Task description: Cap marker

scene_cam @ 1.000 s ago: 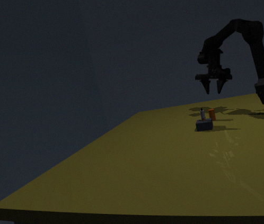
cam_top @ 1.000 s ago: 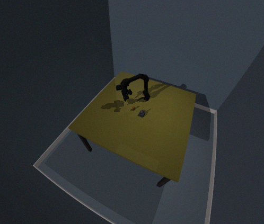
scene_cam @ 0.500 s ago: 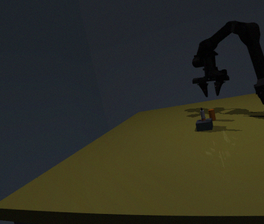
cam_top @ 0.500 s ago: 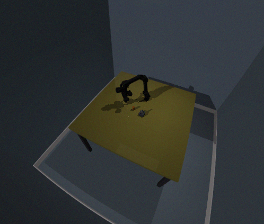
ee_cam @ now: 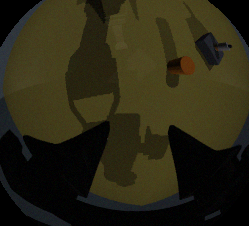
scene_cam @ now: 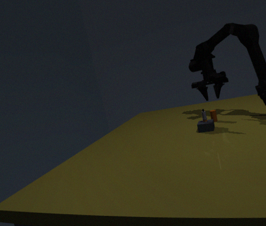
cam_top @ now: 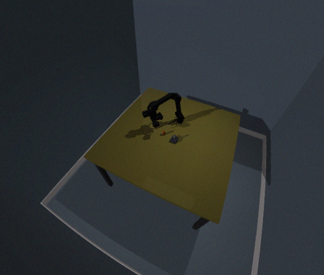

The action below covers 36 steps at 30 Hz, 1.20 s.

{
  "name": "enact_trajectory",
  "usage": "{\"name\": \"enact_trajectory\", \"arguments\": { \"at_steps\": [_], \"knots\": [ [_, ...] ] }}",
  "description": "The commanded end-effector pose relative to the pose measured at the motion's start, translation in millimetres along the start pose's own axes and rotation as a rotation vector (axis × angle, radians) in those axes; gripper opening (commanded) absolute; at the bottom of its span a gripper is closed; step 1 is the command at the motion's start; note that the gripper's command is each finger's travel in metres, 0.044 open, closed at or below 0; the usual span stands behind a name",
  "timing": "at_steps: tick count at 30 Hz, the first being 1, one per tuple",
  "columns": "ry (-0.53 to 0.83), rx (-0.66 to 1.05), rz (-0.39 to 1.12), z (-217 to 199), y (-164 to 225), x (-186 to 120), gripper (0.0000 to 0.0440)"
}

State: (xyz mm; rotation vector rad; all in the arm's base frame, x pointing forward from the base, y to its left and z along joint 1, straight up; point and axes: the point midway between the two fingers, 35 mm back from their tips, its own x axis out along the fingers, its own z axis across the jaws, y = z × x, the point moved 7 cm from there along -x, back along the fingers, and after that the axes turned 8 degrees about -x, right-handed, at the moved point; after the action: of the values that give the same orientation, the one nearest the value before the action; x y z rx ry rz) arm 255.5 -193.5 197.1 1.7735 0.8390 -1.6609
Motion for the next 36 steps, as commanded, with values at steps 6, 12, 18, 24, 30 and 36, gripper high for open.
{"name": "enact_trajectory", "arguments": {
  "at_steps": [6,12,18,24,30,36],
  "knots": [
    [-0.031,-0.022,-0.041,-13,-1,7,0.0302],
    [-0.045,-0.046,-0.066,-25,-4,12,0.03],
    [-0.055,-0.076,-0.091,-37,-7,16,0.0297],
    [-0.064,-0.112,-0.116,-50,-13,20,0.0294],
    [-0.071,-0.154,-0.14,-63,-20,24,0.0291],
    [-0.079,-0.199,-0.163,-74,-27,29,0.0287]
  ]
}}
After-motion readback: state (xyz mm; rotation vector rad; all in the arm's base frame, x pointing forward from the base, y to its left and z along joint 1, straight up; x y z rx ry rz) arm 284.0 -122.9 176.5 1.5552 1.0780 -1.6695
